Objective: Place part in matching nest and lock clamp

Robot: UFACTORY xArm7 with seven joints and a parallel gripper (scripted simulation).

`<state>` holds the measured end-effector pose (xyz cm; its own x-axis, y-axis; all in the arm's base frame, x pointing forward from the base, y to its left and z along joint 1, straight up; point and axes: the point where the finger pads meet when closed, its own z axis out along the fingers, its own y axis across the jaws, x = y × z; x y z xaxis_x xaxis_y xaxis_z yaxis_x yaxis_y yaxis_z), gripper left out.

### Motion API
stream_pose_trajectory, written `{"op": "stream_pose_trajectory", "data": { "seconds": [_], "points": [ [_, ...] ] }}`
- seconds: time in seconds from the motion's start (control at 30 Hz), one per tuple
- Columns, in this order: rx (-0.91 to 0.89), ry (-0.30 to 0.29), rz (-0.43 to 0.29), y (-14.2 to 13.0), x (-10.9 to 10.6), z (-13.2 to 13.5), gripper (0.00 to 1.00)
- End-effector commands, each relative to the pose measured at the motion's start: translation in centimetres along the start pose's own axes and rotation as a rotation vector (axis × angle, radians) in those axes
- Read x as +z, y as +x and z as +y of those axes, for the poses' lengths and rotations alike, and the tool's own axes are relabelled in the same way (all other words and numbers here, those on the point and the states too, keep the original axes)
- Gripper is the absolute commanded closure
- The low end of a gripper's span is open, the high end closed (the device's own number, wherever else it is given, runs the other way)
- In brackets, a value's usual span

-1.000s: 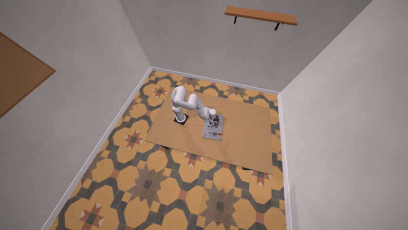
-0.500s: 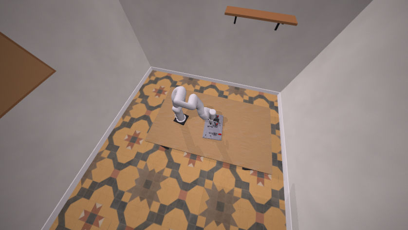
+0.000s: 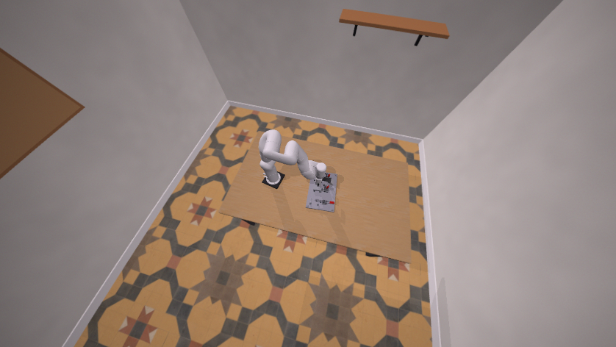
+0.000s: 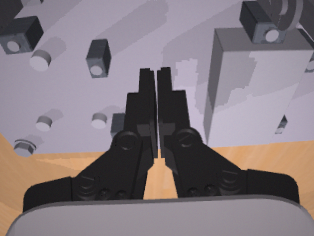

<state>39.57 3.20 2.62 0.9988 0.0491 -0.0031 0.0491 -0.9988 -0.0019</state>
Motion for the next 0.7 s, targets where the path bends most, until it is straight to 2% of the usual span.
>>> {"op": "stream_pose_trajectory", "data": {
  "seconds": [0.0,0.23,0.47,0.67],
  "points": [
    [-0.001,0.000,0.004,0.1,-0.2,-0.1,1.00],
    [-0.001,0.000,0.004,0.1,-1.3,-0.1,1.00],
    [-0.001,0.000,0.004,0.1,-3.8,-0.1,1.00],
    [-0.001,0.000,0.004,0.1,-4.1,-0.1,1.00]
  ]
}}
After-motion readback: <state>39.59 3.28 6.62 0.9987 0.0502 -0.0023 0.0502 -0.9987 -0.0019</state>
